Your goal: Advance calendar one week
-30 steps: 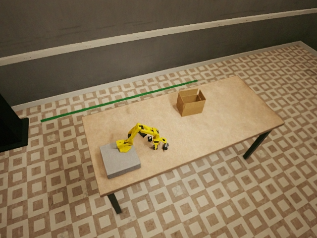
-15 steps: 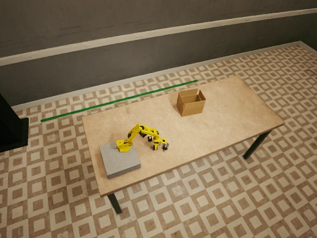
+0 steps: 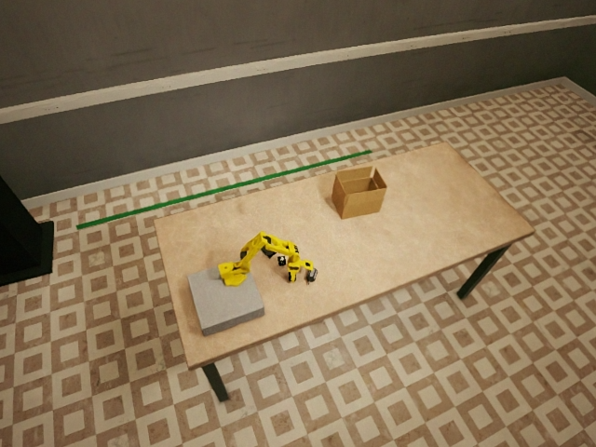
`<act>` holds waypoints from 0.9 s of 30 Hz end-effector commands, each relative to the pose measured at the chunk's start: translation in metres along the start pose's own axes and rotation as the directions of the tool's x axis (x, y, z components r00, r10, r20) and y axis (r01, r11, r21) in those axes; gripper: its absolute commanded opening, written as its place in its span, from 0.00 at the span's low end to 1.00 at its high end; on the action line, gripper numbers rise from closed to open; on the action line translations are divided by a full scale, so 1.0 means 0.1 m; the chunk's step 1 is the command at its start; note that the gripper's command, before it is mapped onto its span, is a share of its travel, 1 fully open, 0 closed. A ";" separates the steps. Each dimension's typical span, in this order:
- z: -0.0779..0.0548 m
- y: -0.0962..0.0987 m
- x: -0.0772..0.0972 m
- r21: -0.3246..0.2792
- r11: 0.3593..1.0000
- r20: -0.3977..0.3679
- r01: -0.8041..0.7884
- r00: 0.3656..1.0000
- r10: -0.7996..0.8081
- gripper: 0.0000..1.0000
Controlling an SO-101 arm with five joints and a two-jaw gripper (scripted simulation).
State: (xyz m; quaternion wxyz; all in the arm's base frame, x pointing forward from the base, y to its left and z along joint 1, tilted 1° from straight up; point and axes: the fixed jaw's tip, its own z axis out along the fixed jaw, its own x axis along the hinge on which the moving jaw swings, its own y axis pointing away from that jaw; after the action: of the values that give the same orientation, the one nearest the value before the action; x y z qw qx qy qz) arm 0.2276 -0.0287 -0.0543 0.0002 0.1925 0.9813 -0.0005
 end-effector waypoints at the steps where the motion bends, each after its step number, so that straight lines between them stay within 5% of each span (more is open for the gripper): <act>1: 0.05 -0.03 0.03 0.003 1.000 -0.016 -0.014 1.000 0.014 0.34; 27: 0.05 -0.11 0.03 0.002 1.000 -0.017 -0.014 1.000 0.014 0.22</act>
State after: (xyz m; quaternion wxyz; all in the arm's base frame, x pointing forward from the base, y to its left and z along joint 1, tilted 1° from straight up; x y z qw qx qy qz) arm 0.2247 -0.0368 -0.0555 -0.0015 0.2012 0.9796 -0.0005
